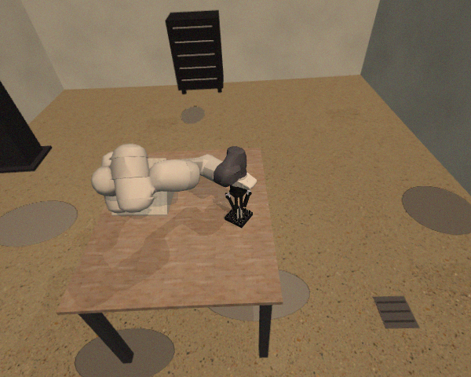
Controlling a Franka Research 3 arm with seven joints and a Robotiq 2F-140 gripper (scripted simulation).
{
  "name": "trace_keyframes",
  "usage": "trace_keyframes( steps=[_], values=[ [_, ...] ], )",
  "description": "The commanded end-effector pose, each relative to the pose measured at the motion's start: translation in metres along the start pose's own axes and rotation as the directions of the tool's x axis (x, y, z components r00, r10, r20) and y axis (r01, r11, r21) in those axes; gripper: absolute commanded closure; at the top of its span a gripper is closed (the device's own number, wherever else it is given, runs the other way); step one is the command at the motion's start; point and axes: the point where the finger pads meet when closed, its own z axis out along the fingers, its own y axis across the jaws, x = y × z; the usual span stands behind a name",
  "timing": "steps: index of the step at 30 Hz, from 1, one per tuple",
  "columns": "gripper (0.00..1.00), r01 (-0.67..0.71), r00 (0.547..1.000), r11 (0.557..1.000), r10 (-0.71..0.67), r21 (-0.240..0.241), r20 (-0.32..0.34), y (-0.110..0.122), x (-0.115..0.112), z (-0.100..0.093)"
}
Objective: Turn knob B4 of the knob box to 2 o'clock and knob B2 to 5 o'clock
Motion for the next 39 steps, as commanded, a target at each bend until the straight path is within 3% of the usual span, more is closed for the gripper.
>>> trace_keyframes(
  steps=[1,24,39],
  values=[
    [0.95,-0.156,0.988,0.988,0.156,0.005,-0.005,-0.0002,0.0011,0.0014],
    [0.95,-0.439,0.899,0.899,0.439,0.006,-0.003,-0.0002,0.0011,0.0014],
    [0.95,-0.624,0.782,0.782,0.624,0.007,-0.002,-0.0002,0.0011,0.0014]
  ],
)
